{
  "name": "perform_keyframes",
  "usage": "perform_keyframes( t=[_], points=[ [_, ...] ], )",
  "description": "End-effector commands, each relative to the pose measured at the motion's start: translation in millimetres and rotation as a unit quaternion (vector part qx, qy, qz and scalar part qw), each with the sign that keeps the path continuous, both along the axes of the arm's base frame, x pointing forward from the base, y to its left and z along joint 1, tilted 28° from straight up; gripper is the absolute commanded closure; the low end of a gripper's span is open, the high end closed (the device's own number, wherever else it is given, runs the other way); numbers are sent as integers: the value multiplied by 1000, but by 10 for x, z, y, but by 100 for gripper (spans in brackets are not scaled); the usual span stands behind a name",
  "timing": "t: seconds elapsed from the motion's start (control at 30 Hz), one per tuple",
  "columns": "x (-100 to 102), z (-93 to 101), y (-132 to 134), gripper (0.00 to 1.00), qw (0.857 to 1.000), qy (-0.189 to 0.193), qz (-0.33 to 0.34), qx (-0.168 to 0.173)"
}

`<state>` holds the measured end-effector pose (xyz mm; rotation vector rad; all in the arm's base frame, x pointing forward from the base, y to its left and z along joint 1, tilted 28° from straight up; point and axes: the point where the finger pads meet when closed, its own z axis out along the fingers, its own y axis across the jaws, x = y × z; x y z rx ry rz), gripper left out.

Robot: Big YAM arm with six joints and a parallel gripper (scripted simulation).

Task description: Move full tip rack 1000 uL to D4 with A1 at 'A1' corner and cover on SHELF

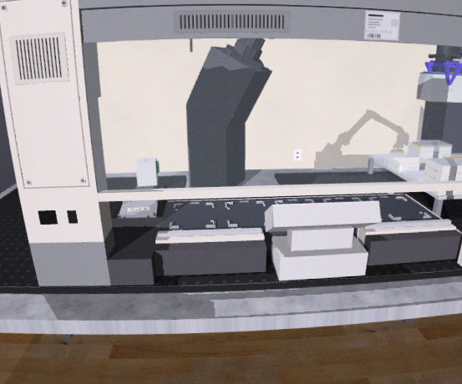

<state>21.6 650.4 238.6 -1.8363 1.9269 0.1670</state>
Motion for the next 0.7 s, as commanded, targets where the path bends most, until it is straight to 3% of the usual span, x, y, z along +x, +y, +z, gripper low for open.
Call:
perform_keyframes(
  t=[0.0, 0.07, 0.13, 0.17, 0.27, 0.33, 0.37, 0.67],
  points=[
    [-202, 249, 146, 100, 1000, 4, -4, 29],
    [-298, 113, 98, 100, 1000, 3, -4, 16],
    [-297, 235, 7, 100, 1000, 5, -3, 23],
    [-301, 435, 56, 100, 999, 7, -3, 42],
    [-278, 508, 82, 100, 999, 8, -5, 51],
    [-255, 421, 102, 100, 999, 7, -7, 45],
    [-275, 266, -26, 100, 999, 6, -5, 36],
    [-298, 91, -334, 100, 999, 6, -4, 35]
  ],
)
